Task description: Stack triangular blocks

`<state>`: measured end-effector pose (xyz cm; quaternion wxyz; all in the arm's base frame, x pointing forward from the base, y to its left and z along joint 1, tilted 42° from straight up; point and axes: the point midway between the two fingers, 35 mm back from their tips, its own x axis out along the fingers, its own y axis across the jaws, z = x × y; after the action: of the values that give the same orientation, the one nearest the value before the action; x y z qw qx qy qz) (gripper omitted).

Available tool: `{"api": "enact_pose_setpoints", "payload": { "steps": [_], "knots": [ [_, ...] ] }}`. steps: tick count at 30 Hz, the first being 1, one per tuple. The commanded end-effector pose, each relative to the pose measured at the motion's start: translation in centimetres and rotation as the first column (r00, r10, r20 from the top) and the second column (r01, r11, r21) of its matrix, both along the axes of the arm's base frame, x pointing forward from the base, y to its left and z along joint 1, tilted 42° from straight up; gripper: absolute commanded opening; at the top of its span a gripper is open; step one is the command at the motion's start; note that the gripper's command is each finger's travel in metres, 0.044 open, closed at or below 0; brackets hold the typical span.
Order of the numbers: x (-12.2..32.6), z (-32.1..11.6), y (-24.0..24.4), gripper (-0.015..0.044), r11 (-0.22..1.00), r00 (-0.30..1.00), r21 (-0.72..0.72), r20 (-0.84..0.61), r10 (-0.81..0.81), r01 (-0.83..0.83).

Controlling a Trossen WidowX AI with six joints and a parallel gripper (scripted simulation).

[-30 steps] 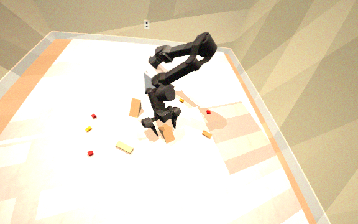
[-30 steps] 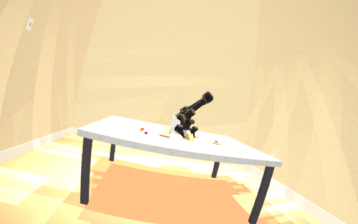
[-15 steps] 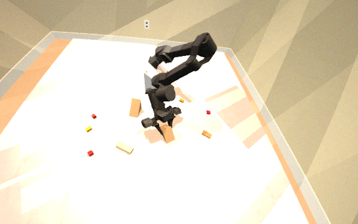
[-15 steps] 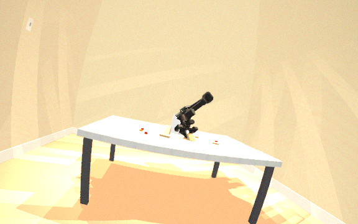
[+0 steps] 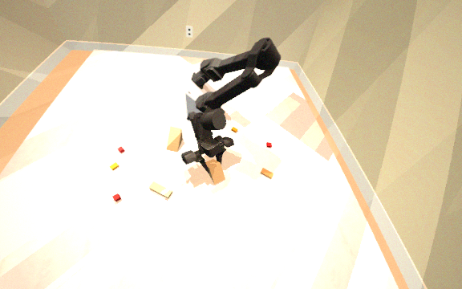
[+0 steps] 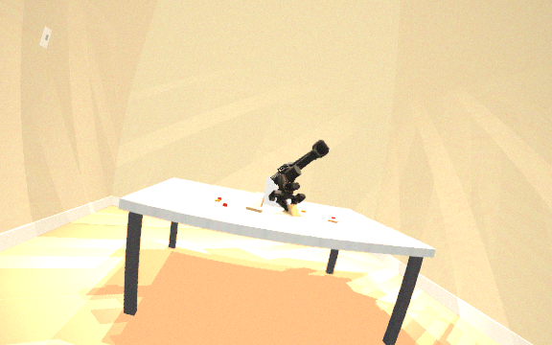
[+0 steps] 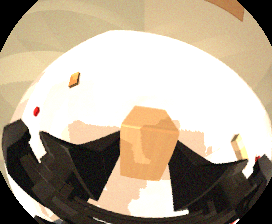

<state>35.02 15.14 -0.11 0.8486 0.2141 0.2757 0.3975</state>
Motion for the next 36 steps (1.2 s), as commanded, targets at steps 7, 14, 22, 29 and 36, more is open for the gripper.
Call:
{"api": "enact_pose_setpoints", "payload": {
  "steps": [7,14,22,29,36],
  "knots": [
    [0.9,3.6,-3.1,0.0,1.0,1.0,-0.004,0.017,-0.002,0.002],
    [0.8,6.1,-5.3,0.0,1.0,1.0,0.0,0.019,-0.003,0.003],
    [0.6,7.0,-6.1,0.0,1.0,1.0,0.003,0.02,-0.004,0.004],
    [1.4,6.2,-5.9,0.0,1.0,0.999,-0.007,-0.049,-0.009,0.009],
    [2.8,5.5,-5.8,0.0,1.0,0.985,-0.027,-0.171,-0.015,0.01]
  ]
}}
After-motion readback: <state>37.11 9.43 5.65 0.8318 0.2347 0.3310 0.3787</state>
